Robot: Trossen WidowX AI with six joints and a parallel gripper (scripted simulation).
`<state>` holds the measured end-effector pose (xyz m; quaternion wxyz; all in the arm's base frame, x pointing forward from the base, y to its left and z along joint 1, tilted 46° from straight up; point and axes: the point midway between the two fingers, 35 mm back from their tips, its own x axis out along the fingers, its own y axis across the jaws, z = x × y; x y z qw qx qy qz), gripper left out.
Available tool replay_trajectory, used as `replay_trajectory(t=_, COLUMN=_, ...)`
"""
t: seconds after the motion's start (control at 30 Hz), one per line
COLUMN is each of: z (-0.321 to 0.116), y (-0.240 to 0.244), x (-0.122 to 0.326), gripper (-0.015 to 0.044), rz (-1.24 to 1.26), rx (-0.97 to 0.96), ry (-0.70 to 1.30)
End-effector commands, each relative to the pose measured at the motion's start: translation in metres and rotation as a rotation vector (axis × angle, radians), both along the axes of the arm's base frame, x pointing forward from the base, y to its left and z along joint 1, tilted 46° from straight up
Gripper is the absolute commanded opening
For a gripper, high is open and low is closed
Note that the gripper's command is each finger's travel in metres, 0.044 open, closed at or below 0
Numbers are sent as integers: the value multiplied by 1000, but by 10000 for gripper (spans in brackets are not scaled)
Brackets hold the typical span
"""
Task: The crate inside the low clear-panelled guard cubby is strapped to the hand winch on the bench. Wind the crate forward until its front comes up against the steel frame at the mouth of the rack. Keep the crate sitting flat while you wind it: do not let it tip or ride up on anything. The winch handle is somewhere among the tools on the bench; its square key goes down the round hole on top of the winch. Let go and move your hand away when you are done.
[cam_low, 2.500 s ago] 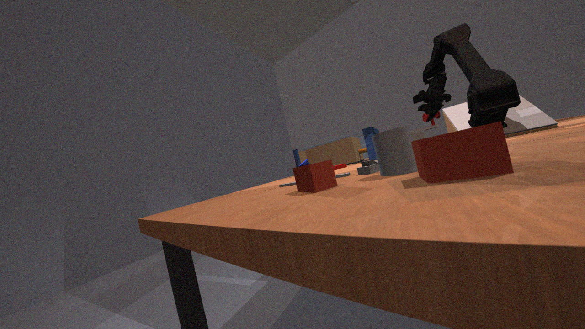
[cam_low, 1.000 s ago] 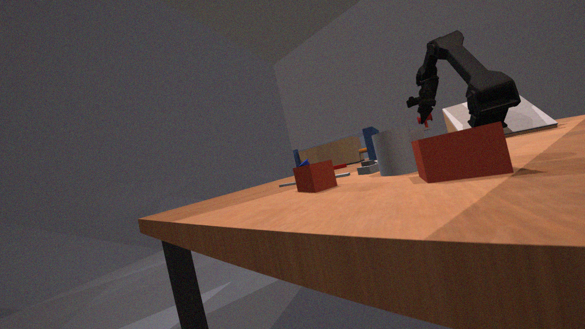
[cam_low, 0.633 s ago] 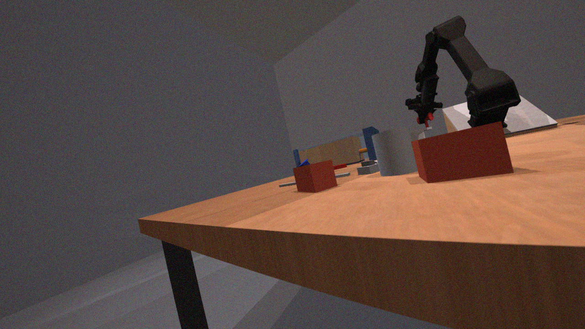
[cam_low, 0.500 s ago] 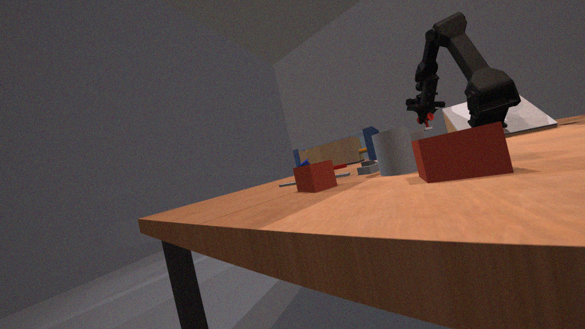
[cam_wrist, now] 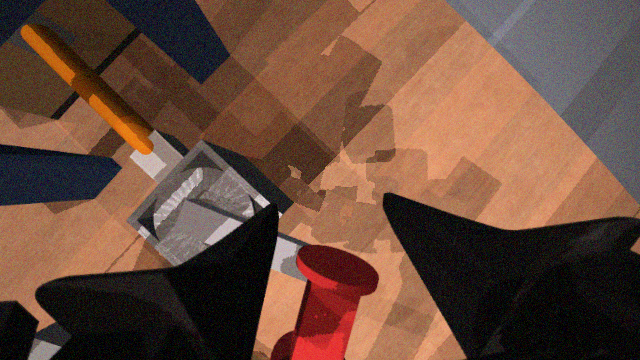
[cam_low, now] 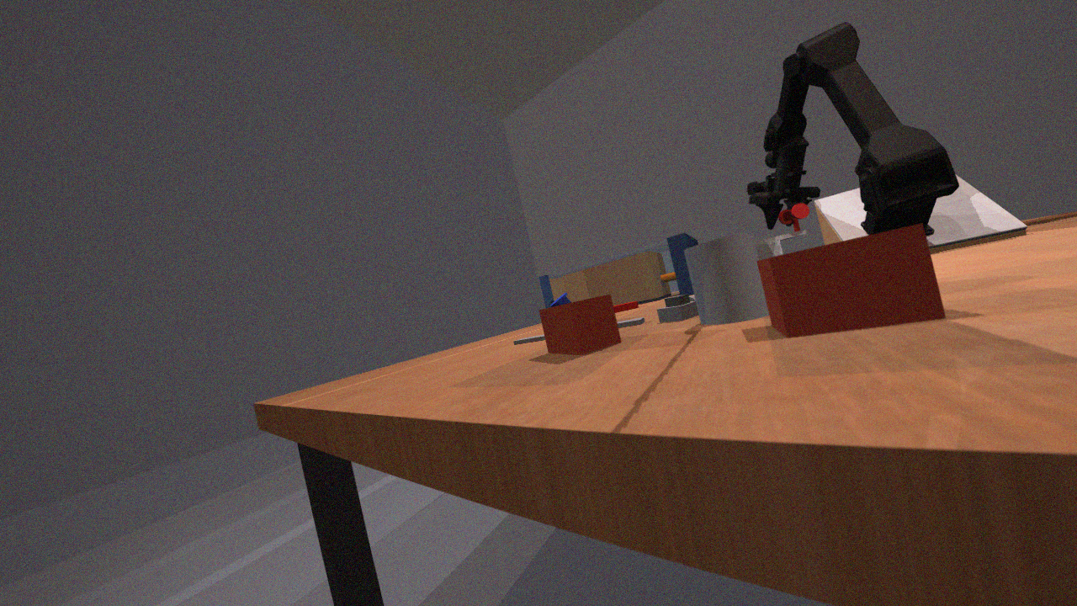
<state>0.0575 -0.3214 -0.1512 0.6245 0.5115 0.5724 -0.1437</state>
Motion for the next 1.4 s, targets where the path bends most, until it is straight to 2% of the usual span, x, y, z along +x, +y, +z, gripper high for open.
replay_trajectory(t=0.0, z=0, y=0, x=0, gripper=420, rz=2, rx=-2, ry=-5)
replay_trajectory(t=0.03, z=0, y=0, x=0, gripper=440, rz=2, rx=-2, ry=-5)
replay_trajectory(t=0.2, z=6, y=-8, x=0, gripper=440, rz=2, rx=-2, ry=-4)
replay_trajectory(t=0.47, z=47, y=-44, x=-3, gripper=440, rz=0, rx=0, ry=0)
replay_trajectory(t=0.67, z=50, y=-41, x=-4, gripper=440, rz=0, rx=0, ry=1)
replay_trajectory(t=0.87, z=72, y=-17, x=-10, gripper=440, rz=0, rx=3, ry=1)
replay_trajectory(t=1.13, z=72, y=-20, x=-10, gripper=440, rz=-5, rx=-1, ry=-1)
replay_trajectory(t=1.37, z=79, y=-25, x=-20, gripper=440, rz=-262, rx=-10, ry=237)
